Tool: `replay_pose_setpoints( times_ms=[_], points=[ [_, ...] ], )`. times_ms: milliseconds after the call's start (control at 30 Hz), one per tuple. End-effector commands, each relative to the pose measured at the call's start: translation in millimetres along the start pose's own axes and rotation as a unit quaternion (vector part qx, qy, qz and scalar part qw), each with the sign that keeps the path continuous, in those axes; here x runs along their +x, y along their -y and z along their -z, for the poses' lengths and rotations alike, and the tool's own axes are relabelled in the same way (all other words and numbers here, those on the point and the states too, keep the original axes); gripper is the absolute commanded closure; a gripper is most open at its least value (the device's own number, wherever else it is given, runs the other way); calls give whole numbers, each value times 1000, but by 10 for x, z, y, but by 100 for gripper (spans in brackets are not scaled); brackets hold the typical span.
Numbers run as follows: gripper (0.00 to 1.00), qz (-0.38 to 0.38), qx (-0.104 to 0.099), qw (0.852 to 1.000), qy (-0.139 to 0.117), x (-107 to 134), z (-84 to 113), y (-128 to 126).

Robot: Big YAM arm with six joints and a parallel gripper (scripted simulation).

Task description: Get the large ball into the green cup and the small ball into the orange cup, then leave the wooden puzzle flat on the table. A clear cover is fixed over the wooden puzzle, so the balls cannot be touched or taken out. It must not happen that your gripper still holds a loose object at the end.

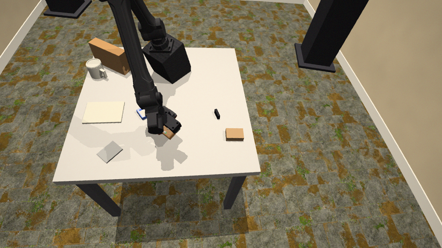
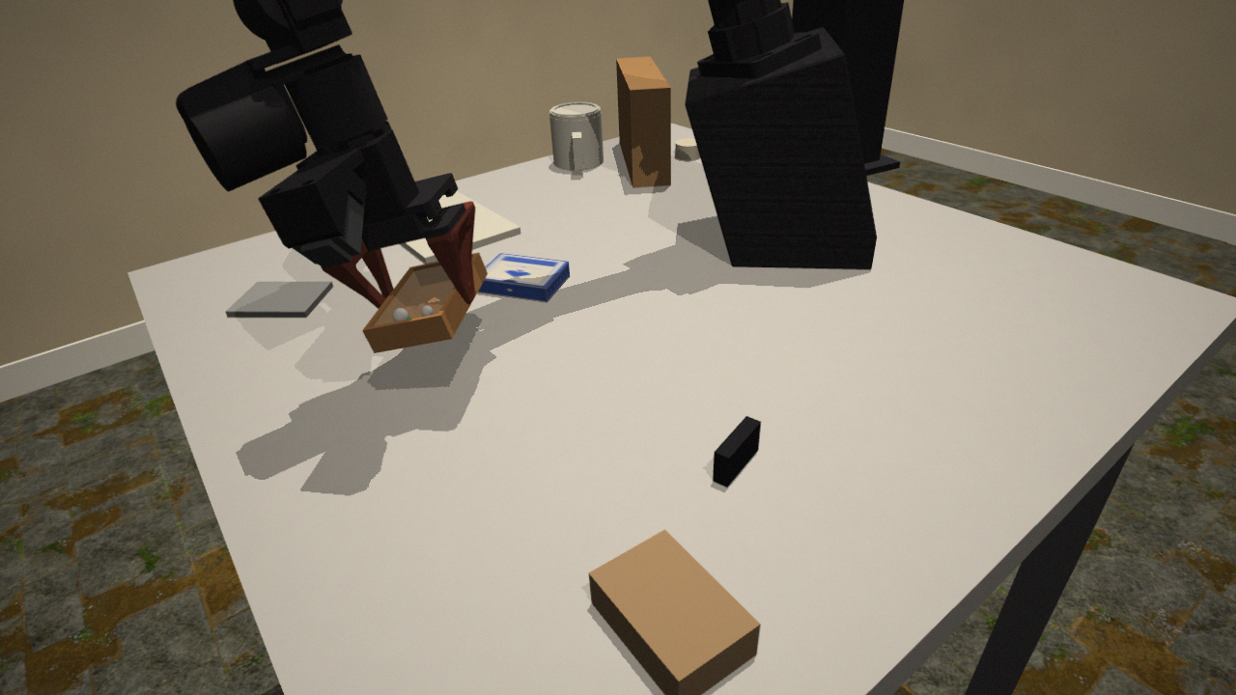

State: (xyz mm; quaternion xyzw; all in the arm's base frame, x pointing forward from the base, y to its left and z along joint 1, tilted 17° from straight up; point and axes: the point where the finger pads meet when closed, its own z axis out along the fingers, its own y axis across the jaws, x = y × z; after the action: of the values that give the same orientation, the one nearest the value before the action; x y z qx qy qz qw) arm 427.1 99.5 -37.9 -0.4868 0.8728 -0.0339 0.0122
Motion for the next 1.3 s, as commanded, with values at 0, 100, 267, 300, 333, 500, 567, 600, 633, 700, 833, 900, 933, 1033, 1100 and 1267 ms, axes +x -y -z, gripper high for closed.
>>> replay_pose_setpoints(
  times_ms=[0, 100, 267, 300, 333, 500, 567, 600, 633, 700, 833, 900, 933, 1033, 1100, 1267],
  points=[
    [30, 5, 23, 1000, 18, -137, 130, -5],
    [30, 5, 48, 999, 19, -138, 129, -10],
    [30, 3, 90, 996, 21, -140, 128, -19],
    [30, 3, 97, 995, 18, -136, 113, -26],
    [30, 4, 101, 995, 11, -121, 57, -45],
    [30, 1, 136, 991, 12, -139, 110, -35],
    [30, 0, 139, 990, 14, -257, 122, 58],
    [30, 0, 139, 990, 14, -257, 122, 58],
    [30, -5, 127, 992, -9, -158, 54, 54],
    [30, -11, 120, 993, -7, -124, 49, 88],
    [30, 2, 139, 990, 33, -62, 116, 48],
    [30, 4, 137, 989, 49, -59, 117, 49],
    [30, 2, 139, 990, 38, -133, 84, 121],
    [30, 4, 118, 993, 9, -196, 59, 13],
    [30, 2, 123, 992, -2, -201, 58, 10],
    [30, 8, 136, 991, 14, -151, 123, -39]
  ],
)
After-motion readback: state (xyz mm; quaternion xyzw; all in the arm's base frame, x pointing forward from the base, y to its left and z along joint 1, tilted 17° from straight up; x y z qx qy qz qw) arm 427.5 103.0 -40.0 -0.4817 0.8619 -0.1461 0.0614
